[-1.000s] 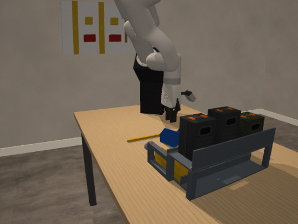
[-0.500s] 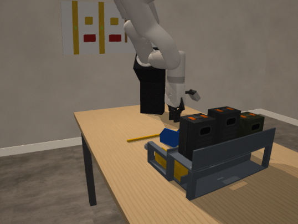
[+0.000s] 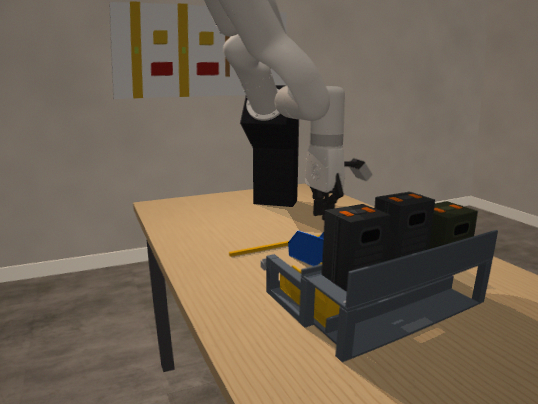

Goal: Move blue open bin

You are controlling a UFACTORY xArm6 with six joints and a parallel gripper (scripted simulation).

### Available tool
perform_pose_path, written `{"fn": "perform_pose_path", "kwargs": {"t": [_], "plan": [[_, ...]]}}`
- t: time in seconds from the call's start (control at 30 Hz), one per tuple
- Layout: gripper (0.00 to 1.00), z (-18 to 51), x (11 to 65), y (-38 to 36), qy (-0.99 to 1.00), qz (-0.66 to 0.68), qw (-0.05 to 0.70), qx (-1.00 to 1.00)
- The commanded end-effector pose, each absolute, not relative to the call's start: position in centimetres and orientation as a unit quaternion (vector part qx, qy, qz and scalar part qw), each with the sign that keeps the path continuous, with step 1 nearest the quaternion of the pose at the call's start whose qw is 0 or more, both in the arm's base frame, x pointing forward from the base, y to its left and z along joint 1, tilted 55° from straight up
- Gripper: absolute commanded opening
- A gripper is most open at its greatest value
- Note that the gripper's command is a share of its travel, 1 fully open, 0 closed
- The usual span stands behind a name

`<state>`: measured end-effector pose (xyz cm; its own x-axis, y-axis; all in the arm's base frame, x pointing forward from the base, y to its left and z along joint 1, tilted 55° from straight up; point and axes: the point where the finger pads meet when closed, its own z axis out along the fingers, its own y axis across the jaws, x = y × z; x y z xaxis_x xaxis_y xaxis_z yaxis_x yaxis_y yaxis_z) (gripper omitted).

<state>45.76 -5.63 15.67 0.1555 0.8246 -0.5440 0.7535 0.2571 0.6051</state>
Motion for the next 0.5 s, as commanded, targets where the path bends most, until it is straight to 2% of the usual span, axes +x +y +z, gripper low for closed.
{"fn": "perform_pose_path", "kwargs": {"t": [0.0,0.13,0.47], "plan": [[0.33,16.3,46.2,-5.3,0.649,0.040,0.456,0.608],[0.33,18.8,47.8,-4.0,0.648,0.040,0.457,0.608],[0.33,18.8,47.8,-4.0,0.648,0.040,0.457,0.608]]}}
